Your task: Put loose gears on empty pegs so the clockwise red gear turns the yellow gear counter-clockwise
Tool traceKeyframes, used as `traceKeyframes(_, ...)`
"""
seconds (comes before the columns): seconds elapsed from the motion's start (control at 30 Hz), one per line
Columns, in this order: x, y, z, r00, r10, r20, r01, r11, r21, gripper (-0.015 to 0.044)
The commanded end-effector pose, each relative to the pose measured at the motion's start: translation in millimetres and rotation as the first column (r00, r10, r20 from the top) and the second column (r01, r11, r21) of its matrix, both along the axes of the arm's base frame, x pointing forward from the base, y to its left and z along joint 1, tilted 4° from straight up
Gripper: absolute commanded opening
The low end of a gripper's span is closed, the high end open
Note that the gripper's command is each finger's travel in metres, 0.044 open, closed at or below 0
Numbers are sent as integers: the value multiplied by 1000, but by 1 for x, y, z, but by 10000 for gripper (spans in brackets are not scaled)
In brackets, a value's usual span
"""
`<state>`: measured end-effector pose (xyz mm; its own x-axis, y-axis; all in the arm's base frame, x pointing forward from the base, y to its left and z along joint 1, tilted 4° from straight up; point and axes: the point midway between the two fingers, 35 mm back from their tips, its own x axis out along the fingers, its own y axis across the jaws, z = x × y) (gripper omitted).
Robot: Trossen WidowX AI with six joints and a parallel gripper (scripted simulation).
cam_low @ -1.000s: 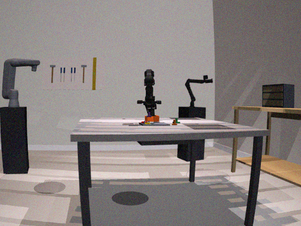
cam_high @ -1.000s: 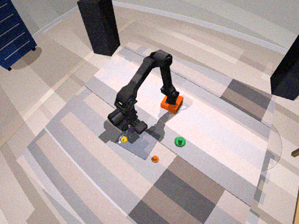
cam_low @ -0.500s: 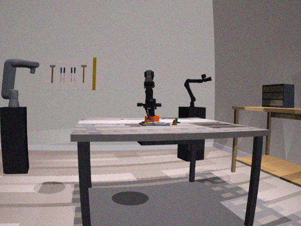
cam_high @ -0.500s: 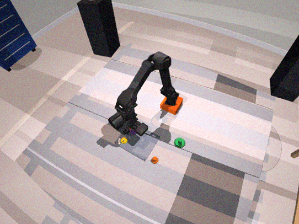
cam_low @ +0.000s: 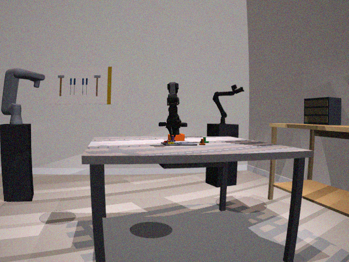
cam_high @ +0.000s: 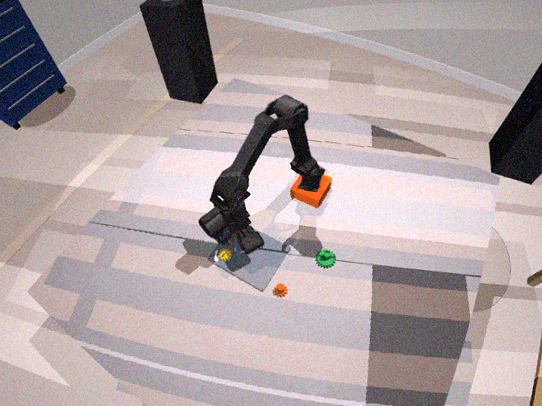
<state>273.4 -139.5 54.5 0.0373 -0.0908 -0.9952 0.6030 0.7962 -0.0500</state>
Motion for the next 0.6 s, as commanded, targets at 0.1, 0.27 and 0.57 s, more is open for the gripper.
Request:
traceKeyframes(0.1,0,0,-1,997,-83,7,83,997,6,0)
traceKeyframes(0.27,0,0,-2,1000,-5,0,5,1000,3,0)
traceKeyframes(0.57,-1,1,-3,973,229,-21,-229,973,-3,0)
